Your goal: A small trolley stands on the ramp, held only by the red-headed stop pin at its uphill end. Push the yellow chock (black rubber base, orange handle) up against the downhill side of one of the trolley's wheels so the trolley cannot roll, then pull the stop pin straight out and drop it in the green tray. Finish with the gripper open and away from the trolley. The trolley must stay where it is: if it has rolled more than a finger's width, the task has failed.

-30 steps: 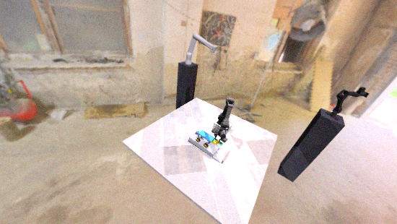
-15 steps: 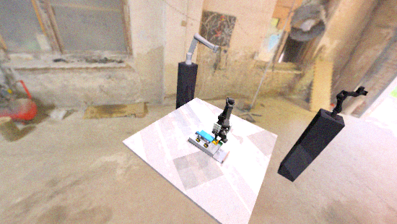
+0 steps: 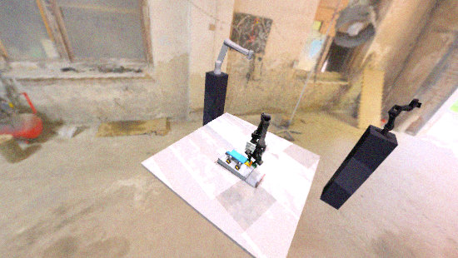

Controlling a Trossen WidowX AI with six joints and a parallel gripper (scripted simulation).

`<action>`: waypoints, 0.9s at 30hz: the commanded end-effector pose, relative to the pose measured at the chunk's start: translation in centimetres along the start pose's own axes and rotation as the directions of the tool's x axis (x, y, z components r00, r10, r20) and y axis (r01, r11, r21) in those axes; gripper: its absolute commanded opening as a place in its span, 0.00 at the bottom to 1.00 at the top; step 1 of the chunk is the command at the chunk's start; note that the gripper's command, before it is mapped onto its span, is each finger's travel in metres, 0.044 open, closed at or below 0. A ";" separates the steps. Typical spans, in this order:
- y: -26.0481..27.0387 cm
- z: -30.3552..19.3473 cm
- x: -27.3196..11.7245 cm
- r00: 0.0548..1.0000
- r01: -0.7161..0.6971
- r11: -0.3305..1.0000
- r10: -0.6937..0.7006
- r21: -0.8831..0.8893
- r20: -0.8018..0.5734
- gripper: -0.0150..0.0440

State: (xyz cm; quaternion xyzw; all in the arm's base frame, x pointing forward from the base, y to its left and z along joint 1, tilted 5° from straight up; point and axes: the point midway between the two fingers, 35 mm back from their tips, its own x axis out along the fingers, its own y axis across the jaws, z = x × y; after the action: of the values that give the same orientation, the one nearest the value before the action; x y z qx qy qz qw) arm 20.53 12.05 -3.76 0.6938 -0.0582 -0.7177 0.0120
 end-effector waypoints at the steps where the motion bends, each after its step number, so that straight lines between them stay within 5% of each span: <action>1: -0.2 0.0 0.2 1.000 0.001 1.000 -0.001 0.002 0.004 0.58; 11: -0.6 0.1 0.5 1.000 0.002 1.000 -0.002 0.002 0.004 0.58; 17: -0.4 0.0 0.3 1.000 0.000 1.000 0.000 0.000 0.000 0.83; 27: -0.2 0.0 -1.3 1.000 0.001 1.000 -0.001 0.002 0.003 0.83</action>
State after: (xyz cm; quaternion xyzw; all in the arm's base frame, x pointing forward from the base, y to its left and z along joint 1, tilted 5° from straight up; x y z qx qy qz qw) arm 20.38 12.31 -3.66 0.6906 -0.0607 -0.7206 0.0134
